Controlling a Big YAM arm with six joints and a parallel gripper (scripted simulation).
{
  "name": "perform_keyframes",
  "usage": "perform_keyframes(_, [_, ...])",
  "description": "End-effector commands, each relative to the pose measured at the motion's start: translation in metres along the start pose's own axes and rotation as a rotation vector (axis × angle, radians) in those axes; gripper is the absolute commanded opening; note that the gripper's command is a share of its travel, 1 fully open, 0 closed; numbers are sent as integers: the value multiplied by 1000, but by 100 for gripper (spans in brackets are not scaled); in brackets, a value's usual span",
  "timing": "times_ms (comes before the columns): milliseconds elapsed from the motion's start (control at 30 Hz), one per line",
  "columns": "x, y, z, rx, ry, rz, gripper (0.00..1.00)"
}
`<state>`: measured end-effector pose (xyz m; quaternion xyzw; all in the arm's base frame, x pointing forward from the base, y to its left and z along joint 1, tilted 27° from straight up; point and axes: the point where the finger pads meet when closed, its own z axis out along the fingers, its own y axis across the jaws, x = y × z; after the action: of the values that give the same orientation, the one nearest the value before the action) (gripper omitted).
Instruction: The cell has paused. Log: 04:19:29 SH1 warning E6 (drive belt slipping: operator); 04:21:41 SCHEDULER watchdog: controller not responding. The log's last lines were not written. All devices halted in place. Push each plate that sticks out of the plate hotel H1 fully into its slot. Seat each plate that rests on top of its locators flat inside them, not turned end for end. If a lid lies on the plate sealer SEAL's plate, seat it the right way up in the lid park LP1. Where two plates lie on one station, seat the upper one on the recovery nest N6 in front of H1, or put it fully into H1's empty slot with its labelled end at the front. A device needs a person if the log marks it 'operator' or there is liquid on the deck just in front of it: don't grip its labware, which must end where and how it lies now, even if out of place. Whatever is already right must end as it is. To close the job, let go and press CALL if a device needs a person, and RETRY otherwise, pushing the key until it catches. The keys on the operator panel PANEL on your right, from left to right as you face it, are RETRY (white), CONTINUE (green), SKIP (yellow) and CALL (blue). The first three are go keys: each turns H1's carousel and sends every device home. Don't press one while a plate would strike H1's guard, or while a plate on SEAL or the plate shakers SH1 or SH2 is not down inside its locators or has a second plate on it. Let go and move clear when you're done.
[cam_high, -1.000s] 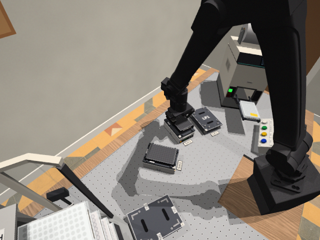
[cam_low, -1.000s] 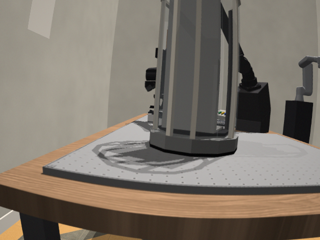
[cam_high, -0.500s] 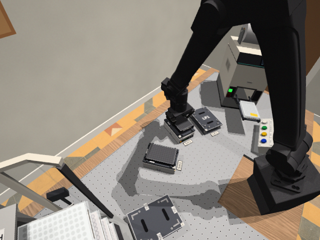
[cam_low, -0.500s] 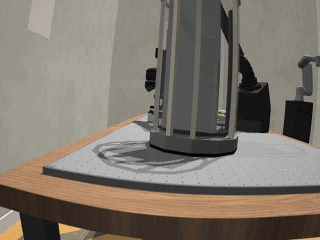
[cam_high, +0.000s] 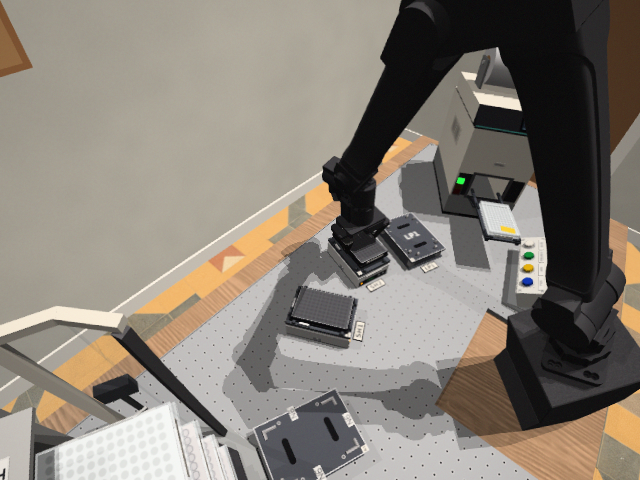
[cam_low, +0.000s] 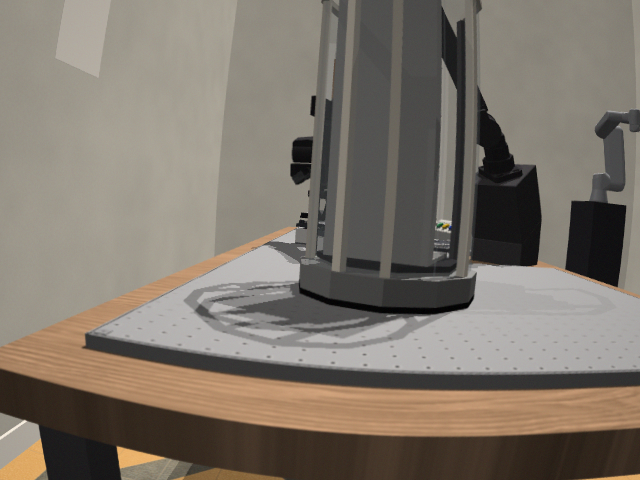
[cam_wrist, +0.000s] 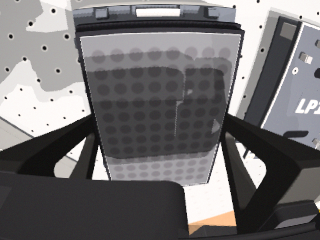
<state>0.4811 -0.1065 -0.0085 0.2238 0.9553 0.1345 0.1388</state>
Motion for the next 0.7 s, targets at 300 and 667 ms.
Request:
perform_keyframes(300, [0, 2, 3, 1, -11, 7, 84])
perform_keyframes(667, [2, 1, 6, 3, -4, 9, 84])
